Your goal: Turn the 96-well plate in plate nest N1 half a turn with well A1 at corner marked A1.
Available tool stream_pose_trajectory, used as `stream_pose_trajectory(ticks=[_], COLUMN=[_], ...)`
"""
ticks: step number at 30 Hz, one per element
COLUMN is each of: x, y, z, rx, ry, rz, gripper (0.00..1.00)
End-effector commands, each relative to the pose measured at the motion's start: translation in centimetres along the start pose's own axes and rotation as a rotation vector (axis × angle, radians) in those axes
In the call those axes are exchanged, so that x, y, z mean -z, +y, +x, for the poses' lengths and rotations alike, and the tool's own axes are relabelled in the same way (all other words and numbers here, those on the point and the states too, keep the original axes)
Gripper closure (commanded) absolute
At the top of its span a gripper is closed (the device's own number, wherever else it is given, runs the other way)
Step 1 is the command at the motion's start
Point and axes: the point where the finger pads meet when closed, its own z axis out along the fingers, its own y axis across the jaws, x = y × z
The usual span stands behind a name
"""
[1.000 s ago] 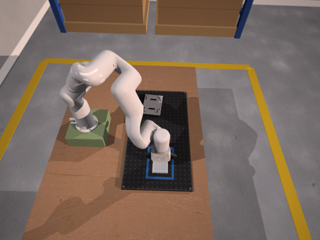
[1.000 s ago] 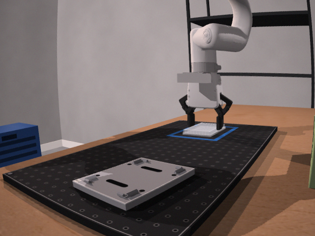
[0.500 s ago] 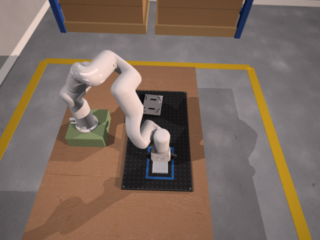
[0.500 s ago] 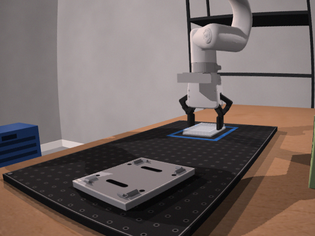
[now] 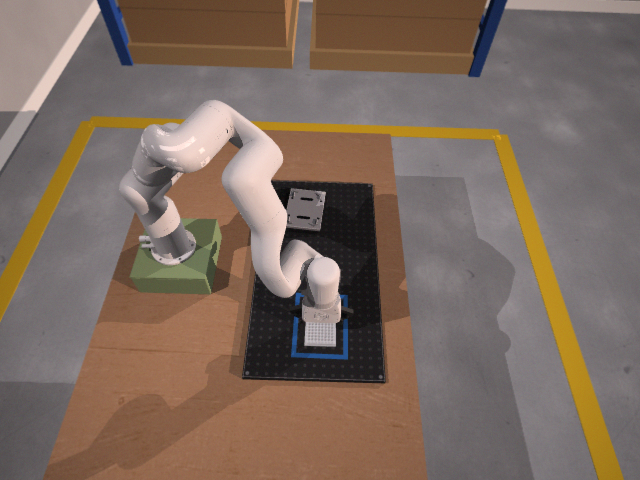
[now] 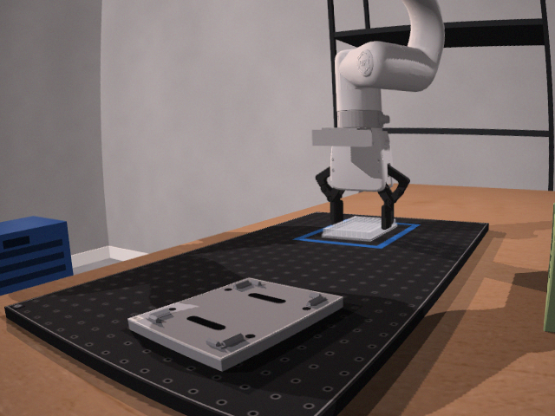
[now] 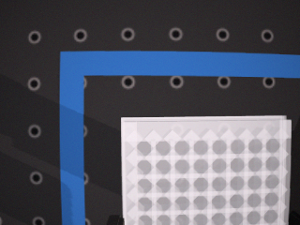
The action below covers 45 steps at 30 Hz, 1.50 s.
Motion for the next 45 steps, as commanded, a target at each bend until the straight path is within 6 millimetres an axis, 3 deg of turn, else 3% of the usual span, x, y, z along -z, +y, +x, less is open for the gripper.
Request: stream_pose_trajectory(ticks=[1,39,45], x=[0.1,8.9,9.1], y=[0.1,0.2,0.2], z=[-0.1,0.0,0.0], rx=[0.000,0.000,0.000], ry=[-0.008,-0.008,-0.008], rz=[-0.001,-0.001,-0.001], gripper=[0.00,0.00,0.00])
